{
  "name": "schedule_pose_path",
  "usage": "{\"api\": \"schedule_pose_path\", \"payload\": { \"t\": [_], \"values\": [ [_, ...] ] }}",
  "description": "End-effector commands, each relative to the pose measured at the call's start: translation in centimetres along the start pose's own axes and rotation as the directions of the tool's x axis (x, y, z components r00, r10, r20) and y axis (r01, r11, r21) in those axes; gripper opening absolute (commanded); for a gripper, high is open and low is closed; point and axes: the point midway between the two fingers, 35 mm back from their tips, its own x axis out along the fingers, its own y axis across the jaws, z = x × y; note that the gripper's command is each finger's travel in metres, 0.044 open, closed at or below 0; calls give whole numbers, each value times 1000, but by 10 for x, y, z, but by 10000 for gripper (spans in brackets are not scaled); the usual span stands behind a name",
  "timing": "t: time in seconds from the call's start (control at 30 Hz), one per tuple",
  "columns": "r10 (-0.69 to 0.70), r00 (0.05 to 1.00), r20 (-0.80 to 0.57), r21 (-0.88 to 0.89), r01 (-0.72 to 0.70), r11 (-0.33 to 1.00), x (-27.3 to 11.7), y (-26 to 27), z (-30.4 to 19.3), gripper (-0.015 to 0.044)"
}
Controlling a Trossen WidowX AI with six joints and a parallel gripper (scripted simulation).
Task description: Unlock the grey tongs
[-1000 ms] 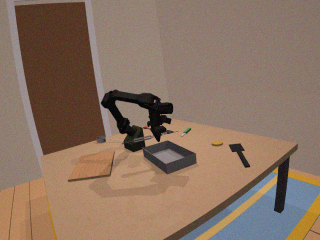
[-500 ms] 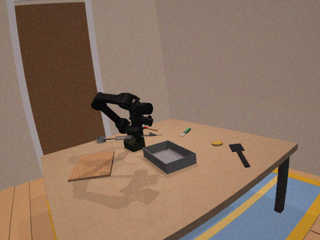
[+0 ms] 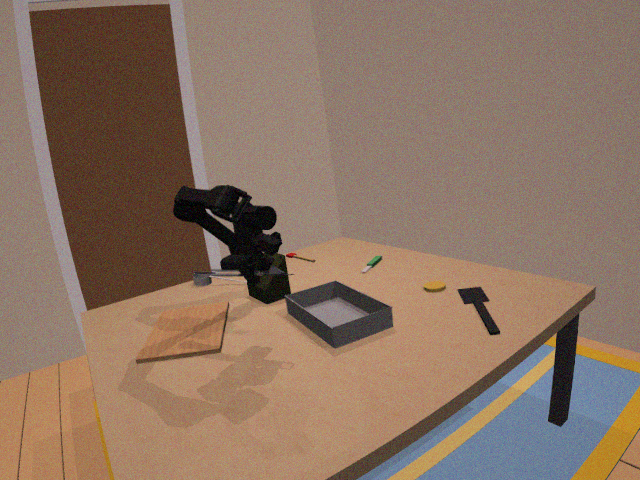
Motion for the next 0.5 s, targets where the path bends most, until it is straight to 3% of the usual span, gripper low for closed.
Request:
{"api": "schedule_pose_path", "payload": {
  "t": [0.0, 0.47],
  "values": [
    [8, 1000, 6, 57, -9, 998, 0, -8, -13, -150],
    [59, 998, 26, 350, -65, 935, 12, -41, -86, -150]
  ]
}}
